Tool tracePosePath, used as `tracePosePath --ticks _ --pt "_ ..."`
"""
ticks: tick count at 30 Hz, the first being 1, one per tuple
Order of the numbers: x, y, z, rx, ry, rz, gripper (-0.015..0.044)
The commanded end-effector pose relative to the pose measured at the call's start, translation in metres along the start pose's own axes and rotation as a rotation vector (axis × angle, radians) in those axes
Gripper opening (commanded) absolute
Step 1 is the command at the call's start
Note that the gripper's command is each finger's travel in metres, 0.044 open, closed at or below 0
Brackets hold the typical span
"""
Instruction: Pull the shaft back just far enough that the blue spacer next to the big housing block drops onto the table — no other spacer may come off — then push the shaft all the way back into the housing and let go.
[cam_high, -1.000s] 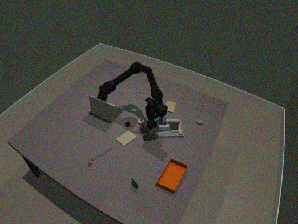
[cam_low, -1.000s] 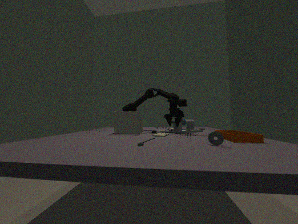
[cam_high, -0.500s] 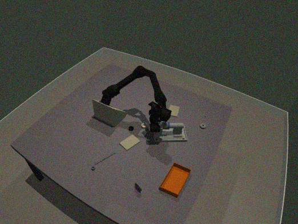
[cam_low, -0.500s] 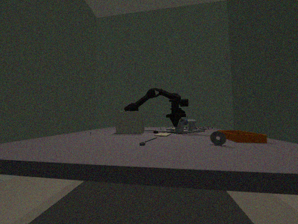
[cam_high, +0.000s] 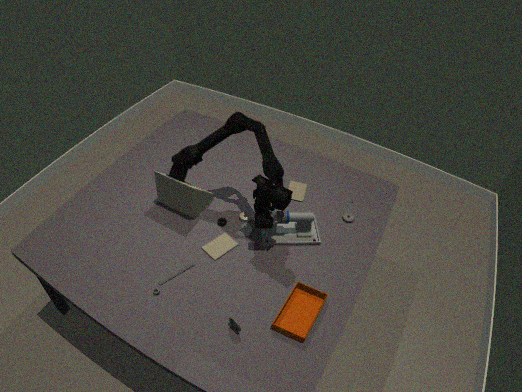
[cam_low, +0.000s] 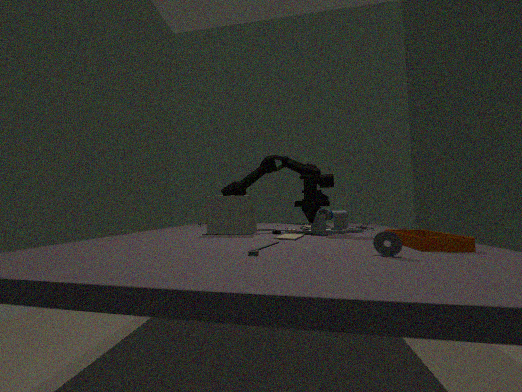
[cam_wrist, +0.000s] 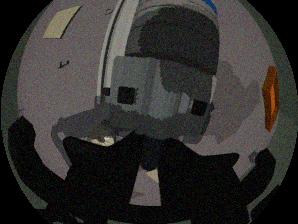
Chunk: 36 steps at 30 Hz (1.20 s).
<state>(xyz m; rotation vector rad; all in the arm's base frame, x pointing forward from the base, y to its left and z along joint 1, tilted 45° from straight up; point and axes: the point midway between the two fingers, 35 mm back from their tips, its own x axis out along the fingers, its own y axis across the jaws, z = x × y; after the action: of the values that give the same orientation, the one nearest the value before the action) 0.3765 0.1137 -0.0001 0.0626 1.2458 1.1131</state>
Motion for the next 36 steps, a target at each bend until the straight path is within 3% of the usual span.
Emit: tracePosePath --ticks 1,36 --pt "0.000 -0.001 -0.004 0.002 0.001 -0.001 0.0000" --pt "0.000 -0.001 -0.016 0.002 0.001 -0.001 0.0000"
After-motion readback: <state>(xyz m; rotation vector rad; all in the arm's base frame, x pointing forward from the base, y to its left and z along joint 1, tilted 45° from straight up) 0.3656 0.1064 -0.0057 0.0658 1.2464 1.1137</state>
